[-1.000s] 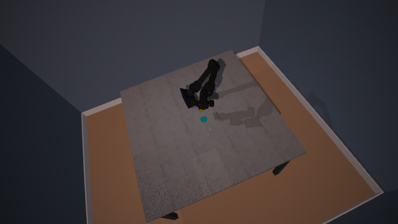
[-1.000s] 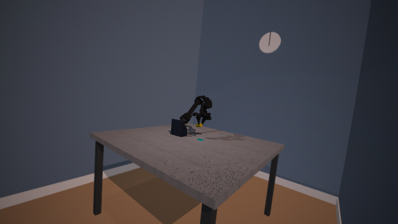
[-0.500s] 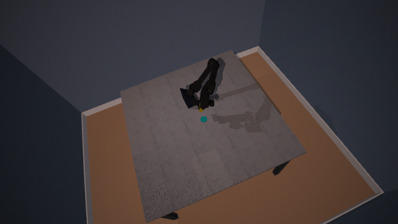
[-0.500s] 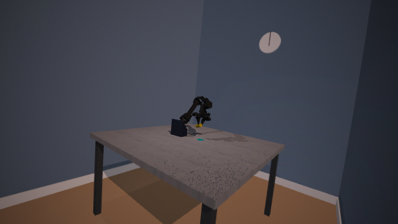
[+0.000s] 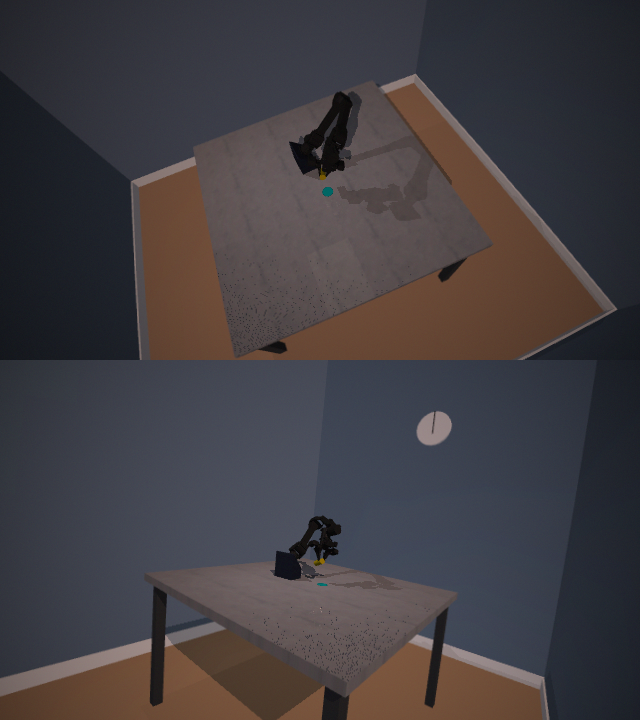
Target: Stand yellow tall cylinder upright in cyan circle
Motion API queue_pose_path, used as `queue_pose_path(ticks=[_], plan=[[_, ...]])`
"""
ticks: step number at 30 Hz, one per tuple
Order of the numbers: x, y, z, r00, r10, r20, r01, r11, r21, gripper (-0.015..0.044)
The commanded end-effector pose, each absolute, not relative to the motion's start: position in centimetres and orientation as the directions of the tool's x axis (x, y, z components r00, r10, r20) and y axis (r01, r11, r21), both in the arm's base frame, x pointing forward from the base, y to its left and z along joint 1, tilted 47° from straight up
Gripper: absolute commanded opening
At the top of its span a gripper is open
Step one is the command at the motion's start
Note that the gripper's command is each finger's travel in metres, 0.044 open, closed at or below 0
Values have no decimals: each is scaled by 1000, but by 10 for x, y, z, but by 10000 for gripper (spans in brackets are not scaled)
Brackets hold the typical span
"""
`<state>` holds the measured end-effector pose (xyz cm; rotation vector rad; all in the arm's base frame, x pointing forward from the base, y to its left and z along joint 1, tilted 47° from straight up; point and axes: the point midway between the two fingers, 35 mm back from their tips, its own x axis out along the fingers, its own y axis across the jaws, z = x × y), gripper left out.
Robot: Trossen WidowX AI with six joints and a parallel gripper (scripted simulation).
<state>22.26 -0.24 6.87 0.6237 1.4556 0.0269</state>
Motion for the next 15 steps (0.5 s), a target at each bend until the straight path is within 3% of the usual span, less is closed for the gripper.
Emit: queue_pose_path(ticks=[1,15], plan=[[222,-3,68,165,361,-918,358,845,397,105],[220,-3,68,231,304,-924,372,850,372,105]])
